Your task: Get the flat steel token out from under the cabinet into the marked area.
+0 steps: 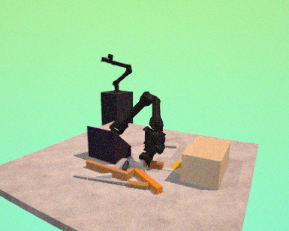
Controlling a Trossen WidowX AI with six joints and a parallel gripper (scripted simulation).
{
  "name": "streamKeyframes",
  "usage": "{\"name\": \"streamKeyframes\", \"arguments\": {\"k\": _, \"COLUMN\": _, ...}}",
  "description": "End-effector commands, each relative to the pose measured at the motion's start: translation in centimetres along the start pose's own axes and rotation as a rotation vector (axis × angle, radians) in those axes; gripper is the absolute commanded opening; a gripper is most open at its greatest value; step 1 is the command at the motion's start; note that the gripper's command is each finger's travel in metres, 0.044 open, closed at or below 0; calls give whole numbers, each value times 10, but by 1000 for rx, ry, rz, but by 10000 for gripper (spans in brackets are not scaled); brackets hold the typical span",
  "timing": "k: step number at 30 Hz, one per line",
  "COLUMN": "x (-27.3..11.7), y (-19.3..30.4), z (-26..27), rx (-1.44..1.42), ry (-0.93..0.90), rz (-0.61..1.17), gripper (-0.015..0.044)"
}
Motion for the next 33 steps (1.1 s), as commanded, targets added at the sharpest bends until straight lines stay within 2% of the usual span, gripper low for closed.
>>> {"name": "streamKeyframes", "arguments": {"k": 1, "x": 0, "y": -6, "z": -1, "rx": 2, "ry": 1, "rz": -1, "gripper": 0}}
{"name": "streamKeyframes", "arguments": {"k": 33, "x": -1, "y": -42, "z": -3, "rx": 1, "ry": 1, "rz": -3, "gripper": 0}}
Point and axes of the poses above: the point midway between the two fingers, 35 mm back from their tips, its own x axis out along the fingers, its own z axis across the jaws, y = z × x, the point moved 9 cm from there along -x, back along the fingers, and after that the axes turned 2 degrees about -x, right-handed, at the moved point
